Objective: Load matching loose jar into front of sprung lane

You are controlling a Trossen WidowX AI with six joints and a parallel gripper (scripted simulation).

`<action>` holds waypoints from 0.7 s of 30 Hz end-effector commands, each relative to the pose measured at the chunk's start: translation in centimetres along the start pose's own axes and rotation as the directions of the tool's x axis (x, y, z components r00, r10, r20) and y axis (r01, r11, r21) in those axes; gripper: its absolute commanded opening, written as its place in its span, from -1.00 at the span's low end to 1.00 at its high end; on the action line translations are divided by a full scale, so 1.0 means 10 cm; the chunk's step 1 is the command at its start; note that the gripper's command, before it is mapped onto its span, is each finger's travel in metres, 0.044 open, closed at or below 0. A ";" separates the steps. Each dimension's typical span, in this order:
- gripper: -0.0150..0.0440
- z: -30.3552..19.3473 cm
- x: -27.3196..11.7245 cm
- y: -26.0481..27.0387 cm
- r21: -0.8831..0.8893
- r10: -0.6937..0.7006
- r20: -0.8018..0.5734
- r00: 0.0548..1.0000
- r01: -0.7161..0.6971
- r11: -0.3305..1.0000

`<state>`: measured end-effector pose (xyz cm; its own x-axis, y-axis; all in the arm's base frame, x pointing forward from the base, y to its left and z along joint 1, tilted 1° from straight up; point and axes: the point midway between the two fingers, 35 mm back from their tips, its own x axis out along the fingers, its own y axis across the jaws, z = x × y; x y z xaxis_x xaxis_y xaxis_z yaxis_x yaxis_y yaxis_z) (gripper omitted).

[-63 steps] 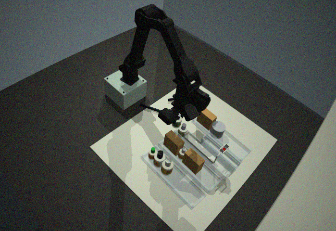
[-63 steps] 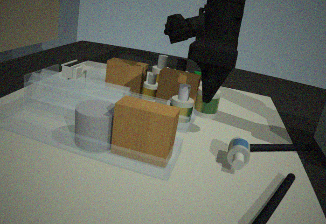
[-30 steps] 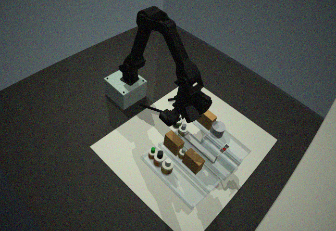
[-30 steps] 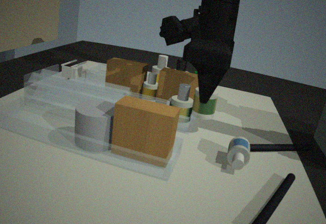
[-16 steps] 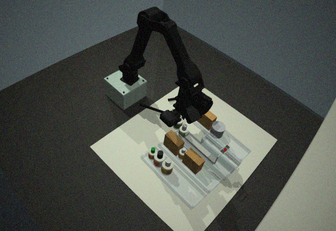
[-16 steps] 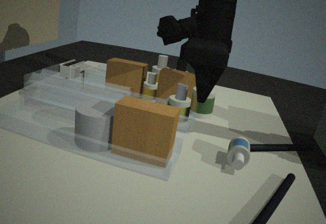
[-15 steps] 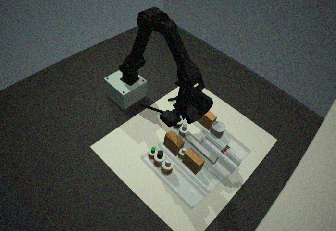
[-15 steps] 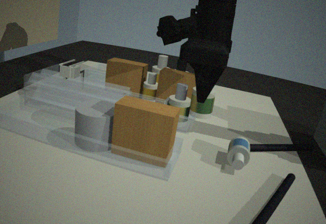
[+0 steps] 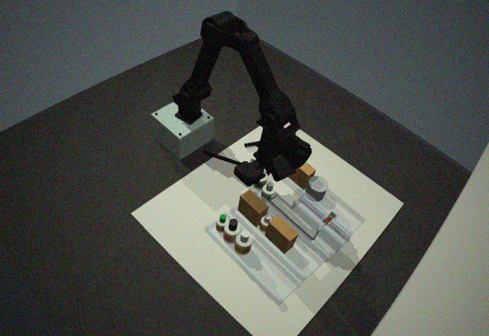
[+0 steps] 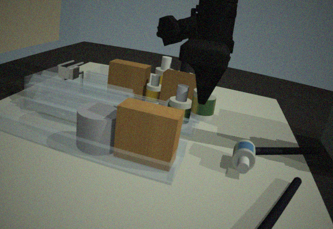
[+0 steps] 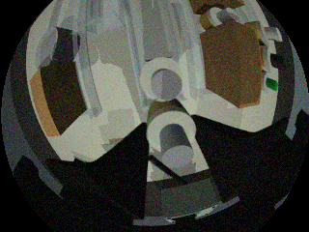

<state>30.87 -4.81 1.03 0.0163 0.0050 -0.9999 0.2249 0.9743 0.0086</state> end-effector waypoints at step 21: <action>-0.49 0.19 -0.04 -0.01 -0.002 -0.003 0.032 0.999 0.003 1.000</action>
<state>31.61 -4.99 1.08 0.0146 0.0053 -0.9999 0.2254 0.9742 0.0084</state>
